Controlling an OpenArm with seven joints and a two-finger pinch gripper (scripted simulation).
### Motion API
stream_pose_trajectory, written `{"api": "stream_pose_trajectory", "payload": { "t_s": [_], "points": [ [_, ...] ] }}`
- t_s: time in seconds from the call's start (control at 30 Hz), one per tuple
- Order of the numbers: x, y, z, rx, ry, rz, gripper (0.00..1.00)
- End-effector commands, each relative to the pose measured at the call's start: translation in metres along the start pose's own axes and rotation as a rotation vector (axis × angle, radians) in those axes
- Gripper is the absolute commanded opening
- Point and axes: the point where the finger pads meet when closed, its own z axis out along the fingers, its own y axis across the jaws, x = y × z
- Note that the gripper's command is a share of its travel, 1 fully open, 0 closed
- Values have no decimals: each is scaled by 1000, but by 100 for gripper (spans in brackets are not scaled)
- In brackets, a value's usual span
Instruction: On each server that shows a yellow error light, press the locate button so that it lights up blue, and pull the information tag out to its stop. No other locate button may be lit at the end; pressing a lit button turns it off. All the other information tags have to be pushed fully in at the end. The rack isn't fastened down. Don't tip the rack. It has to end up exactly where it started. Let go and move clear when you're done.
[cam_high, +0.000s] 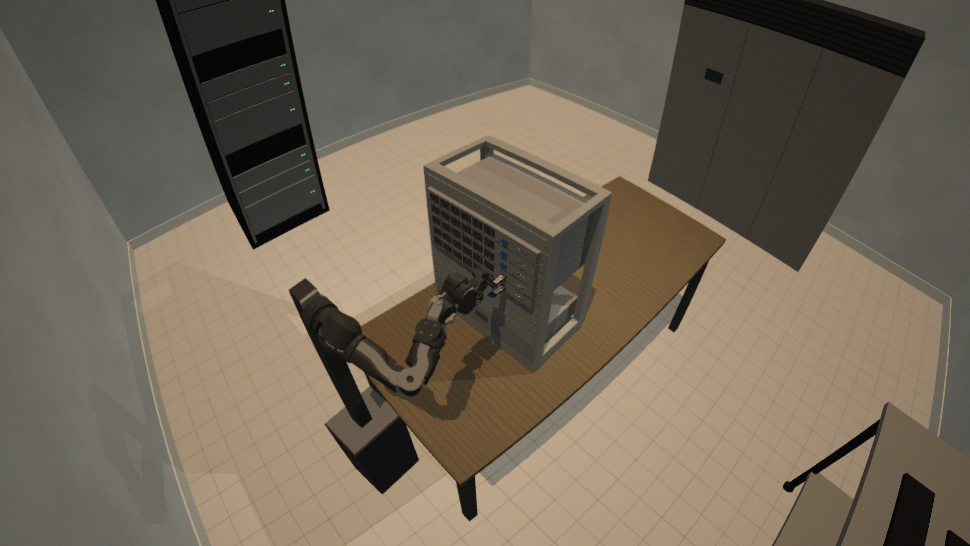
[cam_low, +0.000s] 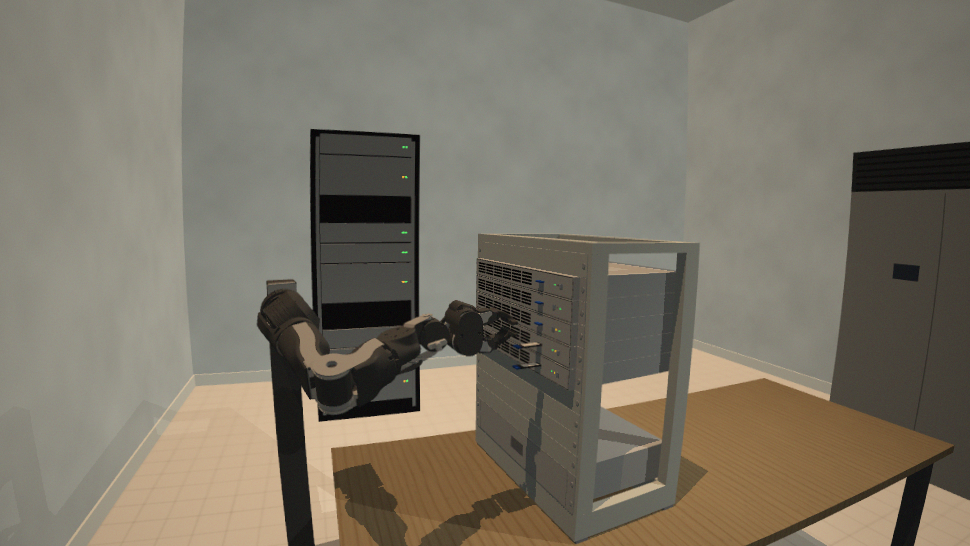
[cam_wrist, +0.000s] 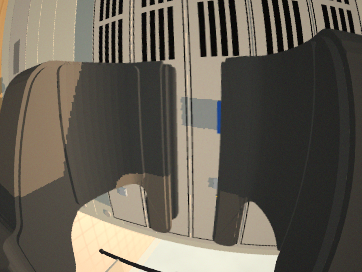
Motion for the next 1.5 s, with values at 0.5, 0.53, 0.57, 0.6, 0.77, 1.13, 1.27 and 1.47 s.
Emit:
{"api": "stream_pose_trajectory", "payload": {
  "t_s": [0.5,0.53,0.57,0.6,0.77,1.13,1.27,1.47],
  "points": [
    [2,-4,54,16,8,-17,10],
    [2,-4,56,16,8,-17,10],
    [2,-4,58,16,8,-17,10],
    [2,-4,59,16,8,-17,10],
    [2,-4,60,16,9,-18,10],
    [2,-4,60,15,9,-18,10],
    [2,-4,60,15,9,-18,10],
    [4,-3,60,14,11,-18,10]
  ]
}}
